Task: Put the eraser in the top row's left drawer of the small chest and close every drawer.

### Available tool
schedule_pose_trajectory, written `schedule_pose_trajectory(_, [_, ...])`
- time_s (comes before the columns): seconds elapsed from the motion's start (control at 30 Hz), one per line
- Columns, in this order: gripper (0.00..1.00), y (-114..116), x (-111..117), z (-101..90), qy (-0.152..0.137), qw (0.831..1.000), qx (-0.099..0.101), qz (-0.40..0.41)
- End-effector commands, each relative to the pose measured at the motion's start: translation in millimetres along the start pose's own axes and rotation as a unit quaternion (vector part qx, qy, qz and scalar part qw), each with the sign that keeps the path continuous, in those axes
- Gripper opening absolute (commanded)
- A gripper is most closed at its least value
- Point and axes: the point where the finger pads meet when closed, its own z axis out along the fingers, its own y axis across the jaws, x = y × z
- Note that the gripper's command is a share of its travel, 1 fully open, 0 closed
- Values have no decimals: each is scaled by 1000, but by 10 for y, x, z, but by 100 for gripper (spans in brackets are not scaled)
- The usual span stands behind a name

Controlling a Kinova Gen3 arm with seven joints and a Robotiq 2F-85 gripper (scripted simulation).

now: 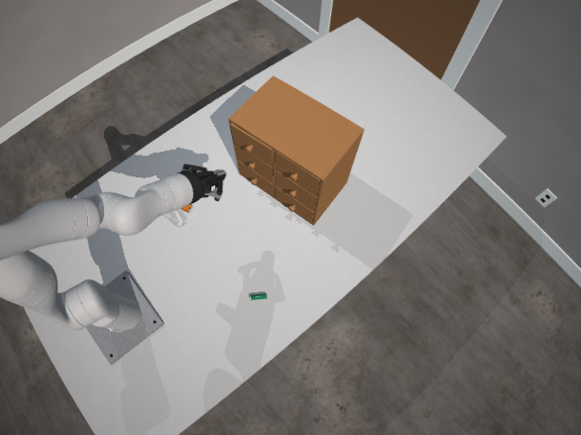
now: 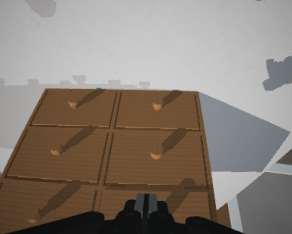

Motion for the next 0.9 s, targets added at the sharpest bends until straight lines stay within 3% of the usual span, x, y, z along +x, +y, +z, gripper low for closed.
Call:
schedule_pose_trajectory(0.0, [0, 85, 31, -24, 3, 1000, -8, -6])
schedule_pose_trajectory(0.87, [0, 71, 1, -42, 4, 1000, -6, -6])
